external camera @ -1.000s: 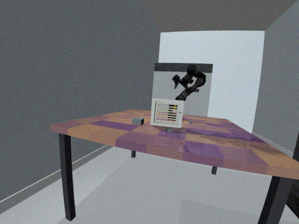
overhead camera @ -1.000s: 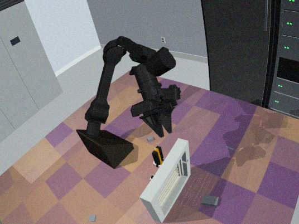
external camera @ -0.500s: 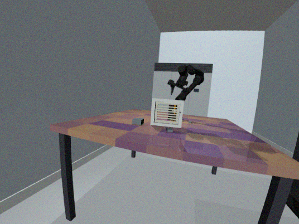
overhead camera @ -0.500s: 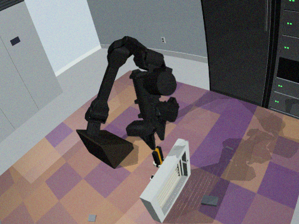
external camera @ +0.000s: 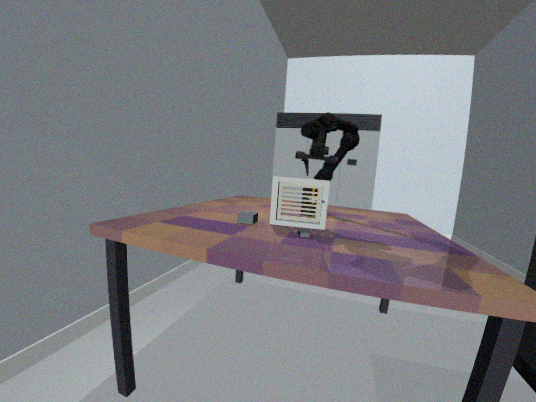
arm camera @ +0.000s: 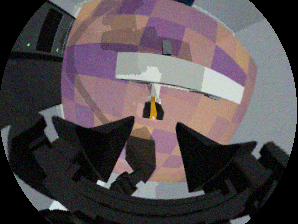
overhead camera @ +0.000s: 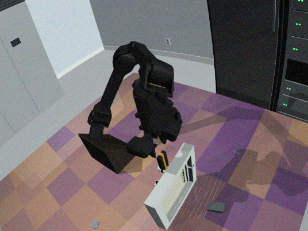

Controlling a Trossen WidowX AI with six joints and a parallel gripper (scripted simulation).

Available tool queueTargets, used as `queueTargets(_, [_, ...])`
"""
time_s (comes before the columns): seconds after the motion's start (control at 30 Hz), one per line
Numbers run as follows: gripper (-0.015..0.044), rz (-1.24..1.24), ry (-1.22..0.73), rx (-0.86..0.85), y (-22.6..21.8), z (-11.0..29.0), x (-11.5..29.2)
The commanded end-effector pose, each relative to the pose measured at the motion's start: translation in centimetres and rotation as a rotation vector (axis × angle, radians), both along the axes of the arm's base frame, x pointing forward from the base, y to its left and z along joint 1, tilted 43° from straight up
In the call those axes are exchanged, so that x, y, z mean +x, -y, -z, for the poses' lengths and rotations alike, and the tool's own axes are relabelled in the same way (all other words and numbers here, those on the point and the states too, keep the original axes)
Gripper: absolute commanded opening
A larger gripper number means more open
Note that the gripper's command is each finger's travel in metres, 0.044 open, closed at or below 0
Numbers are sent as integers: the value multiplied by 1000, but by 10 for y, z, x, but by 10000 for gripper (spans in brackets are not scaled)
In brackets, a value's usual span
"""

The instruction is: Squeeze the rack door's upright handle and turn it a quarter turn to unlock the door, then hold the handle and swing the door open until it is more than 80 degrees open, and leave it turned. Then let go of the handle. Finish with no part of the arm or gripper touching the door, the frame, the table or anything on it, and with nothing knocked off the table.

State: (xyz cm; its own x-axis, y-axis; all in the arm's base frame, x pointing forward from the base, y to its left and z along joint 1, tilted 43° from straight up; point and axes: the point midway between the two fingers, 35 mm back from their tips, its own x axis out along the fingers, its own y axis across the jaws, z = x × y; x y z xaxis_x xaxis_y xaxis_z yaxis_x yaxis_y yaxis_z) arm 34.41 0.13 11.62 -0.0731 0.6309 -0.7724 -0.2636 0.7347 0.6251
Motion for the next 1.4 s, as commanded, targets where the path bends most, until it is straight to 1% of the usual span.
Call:
queueTargets(0.0, [281, -2, -35, 41, -1, -1, 0])
queueTargets(1.37, [281, -2, -33, 43, -43, 46, -6])
